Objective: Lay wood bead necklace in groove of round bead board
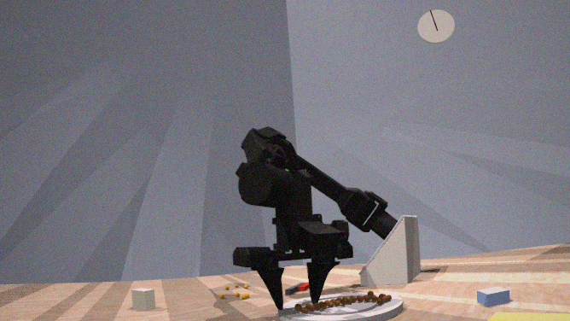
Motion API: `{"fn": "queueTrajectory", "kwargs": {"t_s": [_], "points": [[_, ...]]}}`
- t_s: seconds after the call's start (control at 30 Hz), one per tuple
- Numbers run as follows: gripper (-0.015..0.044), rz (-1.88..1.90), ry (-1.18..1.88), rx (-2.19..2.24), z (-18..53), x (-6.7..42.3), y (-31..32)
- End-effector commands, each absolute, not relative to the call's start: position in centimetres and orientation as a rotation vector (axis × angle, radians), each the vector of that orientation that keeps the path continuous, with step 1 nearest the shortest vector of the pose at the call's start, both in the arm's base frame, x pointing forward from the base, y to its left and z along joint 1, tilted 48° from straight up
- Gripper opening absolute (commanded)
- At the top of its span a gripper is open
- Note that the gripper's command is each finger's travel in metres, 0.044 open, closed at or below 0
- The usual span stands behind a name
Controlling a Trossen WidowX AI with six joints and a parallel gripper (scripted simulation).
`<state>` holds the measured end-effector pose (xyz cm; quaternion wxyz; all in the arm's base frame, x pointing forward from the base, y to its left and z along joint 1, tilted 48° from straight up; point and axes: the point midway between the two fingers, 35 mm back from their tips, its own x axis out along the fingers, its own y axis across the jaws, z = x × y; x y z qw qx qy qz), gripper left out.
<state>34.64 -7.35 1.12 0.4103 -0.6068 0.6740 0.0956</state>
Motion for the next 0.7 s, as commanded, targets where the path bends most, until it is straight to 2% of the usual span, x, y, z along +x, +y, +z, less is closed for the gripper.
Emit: {"fn": "queueTrajectory", "kwargs": {"t_s": [0.0,0.07,0.67], "points": [[0.0394,0.248,1.701,-1.528,1.30,34.50,-6.98],[0.0440,0.247,1.703,-1.529,1.17,34.50,-7.25],[0.0440,0.256,1.704,-1.529,1.63,34.46,-6.73]]}}
